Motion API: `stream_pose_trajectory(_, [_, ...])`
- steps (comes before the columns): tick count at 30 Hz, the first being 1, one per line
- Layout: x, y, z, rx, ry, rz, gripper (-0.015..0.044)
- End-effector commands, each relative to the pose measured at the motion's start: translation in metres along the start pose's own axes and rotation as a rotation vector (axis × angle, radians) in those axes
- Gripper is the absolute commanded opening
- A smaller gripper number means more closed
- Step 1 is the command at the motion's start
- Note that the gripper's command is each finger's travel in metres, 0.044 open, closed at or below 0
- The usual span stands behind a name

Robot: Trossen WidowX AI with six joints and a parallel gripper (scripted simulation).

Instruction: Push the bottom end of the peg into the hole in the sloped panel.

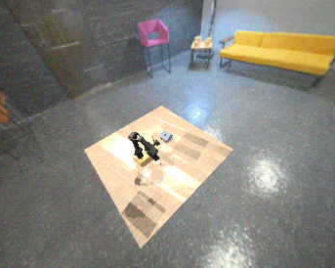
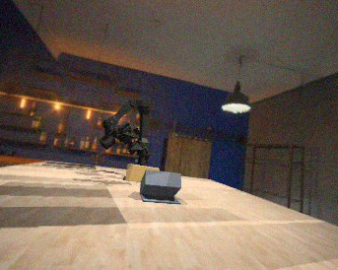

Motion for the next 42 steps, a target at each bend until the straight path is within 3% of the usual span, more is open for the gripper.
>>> stream_pose_trajectory(1, [0.0,0.0,0.0,-0.004,-0.003,0.0,0.0426])
stream_pose_trajectory(21, [0.032,0.003,-0.01,-0.502,-0.337,-0.064,0.044])
stream_pose_trajectory(42, [0.072,0.003,-0.019,-1.046,-0.672,-0.243,0.044])
Point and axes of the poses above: the point midway between the two fingers, 35 mm back from their tips, its own x axis out along the fingers, its own z axis across the jaws, y = z × x, the point moved 8 cm from there along -x, back along the fingers, and after that the axes turned 11 degrees about x, right-handed, at the moved point
